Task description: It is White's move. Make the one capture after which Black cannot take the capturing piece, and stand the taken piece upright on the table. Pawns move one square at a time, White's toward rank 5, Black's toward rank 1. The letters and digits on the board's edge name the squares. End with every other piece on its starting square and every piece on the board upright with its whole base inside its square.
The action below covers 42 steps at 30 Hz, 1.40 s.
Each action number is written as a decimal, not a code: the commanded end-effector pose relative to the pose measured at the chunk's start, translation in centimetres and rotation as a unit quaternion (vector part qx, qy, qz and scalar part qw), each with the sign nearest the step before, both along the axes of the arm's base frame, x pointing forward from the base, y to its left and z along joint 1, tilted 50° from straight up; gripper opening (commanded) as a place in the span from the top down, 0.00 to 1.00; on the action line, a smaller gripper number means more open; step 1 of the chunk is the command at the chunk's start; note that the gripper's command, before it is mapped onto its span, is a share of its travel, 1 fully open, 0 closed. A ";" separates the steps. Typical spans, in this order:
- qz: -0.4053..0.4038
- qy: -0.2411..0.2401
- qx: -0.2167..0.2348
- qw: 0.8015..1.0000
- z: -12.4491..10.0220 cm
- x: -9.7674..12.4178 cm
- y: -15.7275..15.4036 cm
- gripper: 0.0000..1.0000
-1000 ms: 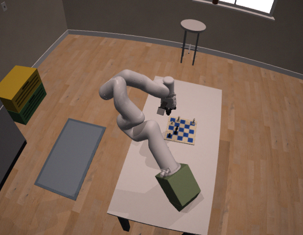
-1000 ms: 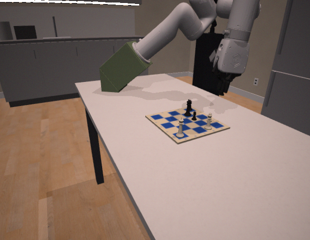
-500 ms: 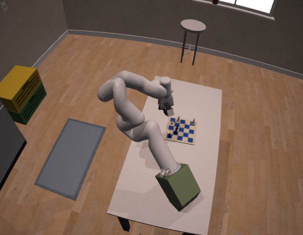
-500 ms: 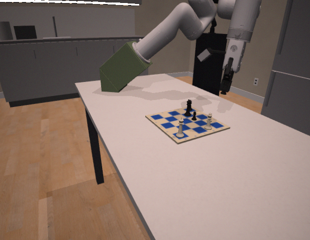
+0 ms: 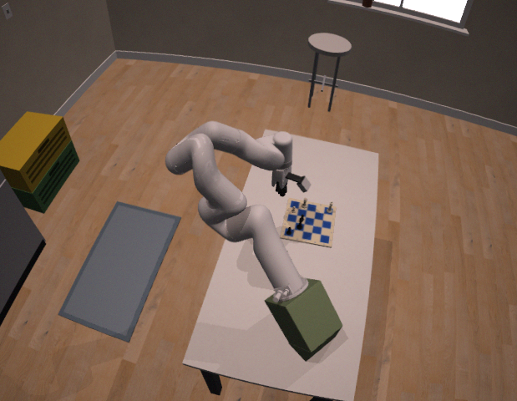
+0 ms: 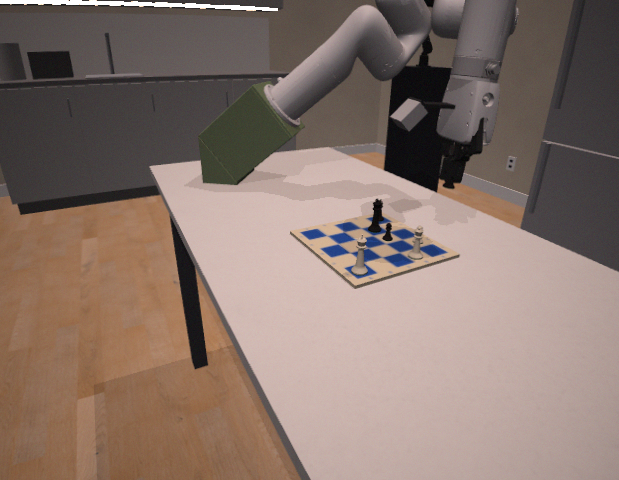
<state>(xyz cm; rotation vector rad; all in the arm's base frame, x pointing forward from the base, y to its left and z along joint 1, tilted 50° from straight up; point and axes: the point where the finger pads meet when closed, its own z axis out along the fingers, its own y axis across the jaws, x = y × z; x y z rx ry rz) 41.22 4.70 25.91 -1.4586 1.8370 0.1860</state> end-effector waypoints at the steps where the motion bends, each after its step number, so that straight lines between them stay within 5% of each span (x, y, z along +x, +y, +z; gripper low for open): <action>1: 0.084 -0.070 -0.009 0.994 0.1 0.0 0.0 1.00; 23: 0.084 -0.071 -0.009 0.994 -0.2 0.2 0.2 1.00; 42: 0.084 -0.071 -0.009 0.994 -4.8 3.6 4.8 1.00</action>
